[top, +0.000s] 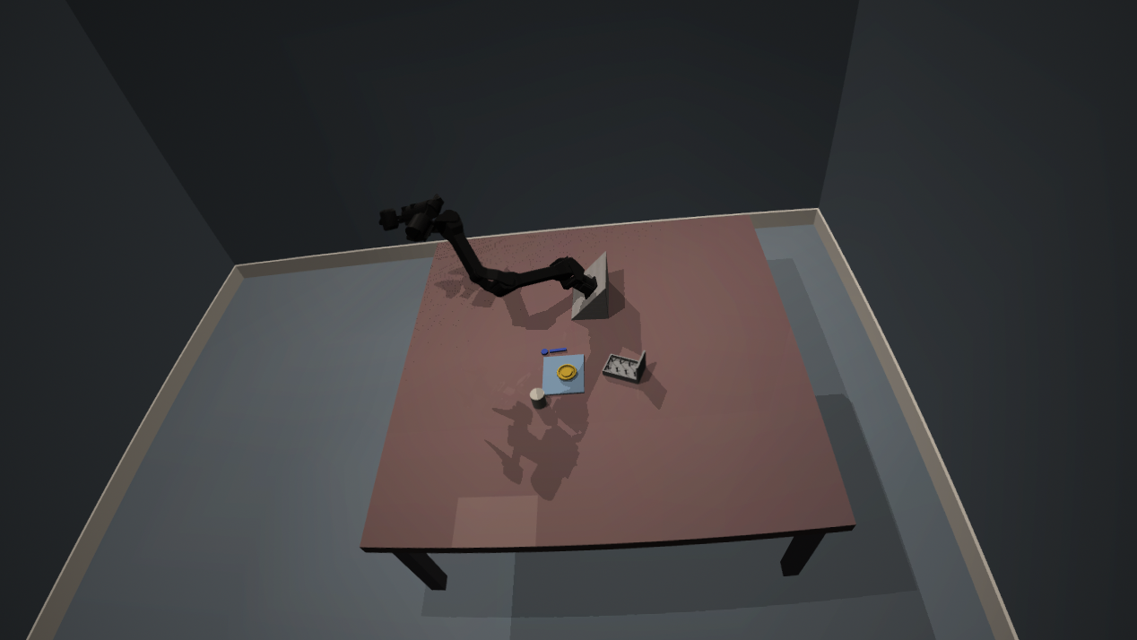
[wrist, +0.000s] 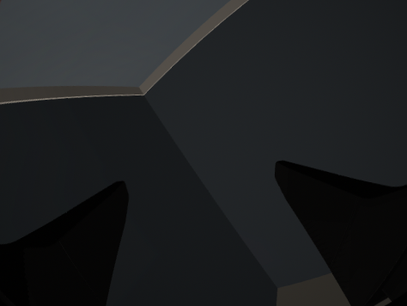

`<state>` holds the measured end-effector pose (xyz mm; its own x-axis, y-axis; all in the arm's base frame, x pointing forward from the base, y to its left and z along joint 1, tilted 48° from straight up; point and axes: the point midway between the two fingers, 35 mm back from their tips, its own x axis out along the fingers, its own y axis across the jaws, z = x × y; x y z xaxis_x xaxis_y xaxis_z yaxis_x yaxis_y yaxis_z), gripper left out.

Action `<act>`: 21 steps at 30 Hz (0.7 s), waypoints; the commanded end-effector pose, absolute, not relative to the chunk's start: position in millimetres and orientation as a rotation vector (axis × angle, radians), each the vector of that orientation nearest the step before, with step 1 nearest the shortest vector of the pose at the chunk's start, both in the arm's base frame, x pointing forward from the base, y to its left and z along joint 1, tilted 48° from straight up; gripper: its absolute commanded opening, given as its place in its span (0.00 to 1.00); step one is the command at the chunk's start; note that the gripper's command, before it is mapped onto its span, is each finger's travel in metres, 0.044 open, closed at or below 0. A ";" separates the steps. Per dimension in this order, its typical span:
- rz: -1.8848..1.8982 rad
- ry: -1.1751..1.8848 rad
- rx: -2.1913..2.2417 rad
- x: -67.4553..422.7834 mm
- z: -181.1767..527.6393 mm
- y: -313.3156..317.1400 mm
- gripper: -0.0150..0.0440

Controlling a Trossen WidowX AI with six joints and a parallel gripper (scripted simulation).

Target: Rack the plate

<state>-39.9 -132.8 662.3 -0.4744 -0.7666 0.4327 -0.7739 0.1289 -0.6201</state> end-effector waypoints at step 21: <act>1.881 -2.036 0.993 -147.7 669.9 -14.9 0.93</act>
